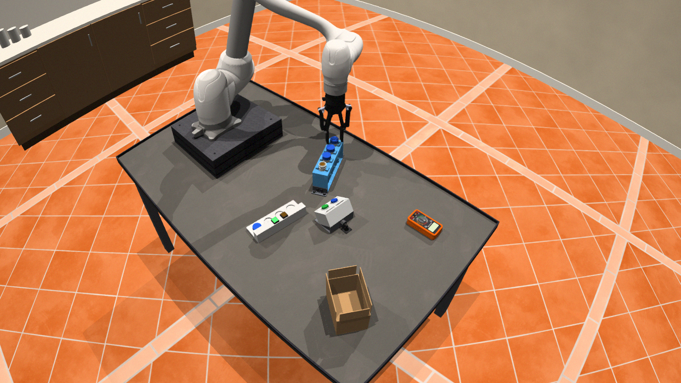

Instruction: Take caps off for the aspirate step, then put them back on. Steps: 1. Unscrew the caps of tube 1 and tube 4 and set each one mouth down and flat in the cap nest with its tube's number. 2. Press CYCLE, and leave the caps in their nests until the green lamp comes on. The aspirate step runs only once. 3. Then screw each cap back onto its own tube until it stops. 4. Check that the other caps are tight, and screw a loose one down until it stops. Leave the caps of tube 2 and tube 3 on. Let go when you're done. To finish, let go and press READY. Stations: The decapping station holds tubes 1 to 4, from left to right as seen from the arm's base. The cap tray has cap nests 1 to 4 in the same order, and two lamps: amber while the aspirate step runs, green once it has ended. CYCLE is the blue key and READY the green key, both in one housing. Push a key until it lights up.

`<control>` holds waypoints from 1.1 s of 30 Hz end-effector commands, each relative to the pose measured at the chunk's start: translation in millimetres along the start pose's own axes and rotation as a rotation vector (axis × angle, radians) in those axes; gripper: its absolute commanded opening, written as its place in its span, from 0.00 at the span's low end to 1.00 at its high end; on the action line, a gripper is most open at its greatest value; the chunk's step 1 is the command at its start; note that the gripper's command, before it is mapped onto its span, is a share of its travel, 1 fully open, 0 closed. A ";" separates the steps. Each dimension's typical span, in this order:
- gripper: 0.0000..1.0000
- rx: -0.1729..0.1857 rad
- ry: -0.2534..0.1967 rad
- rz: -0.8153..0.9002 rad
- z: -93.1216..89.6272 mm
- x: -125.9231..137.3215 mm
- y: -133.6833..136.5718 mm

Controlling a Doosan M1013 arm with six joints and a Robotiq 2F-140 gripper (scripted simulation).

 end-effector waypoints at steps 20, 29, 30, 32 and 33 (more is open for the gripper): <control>0.30 0.003 0.004 -0.247 0.5 0.5 0.2; 0.30 0.002 0.004 -0.597 0.5 0.5 0.2; 0.30 0.002 0.004 -0.647 0.5 0.5 0.2; 0.30 0.002 0.004 -0.747 0.4 0.5 0.2; 0.30 0.001 0.004 -0.797 0.4 0.5 0.2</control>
Point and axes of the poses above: the point where the finger pads meet when closed, its own z axis back along the fingers, its own y axis across the jaws, x = y × z, the point moved 4 cm from there along z, back along the fingers, and after that the axes turned 13 degrees about z, right-handed, at the moved point
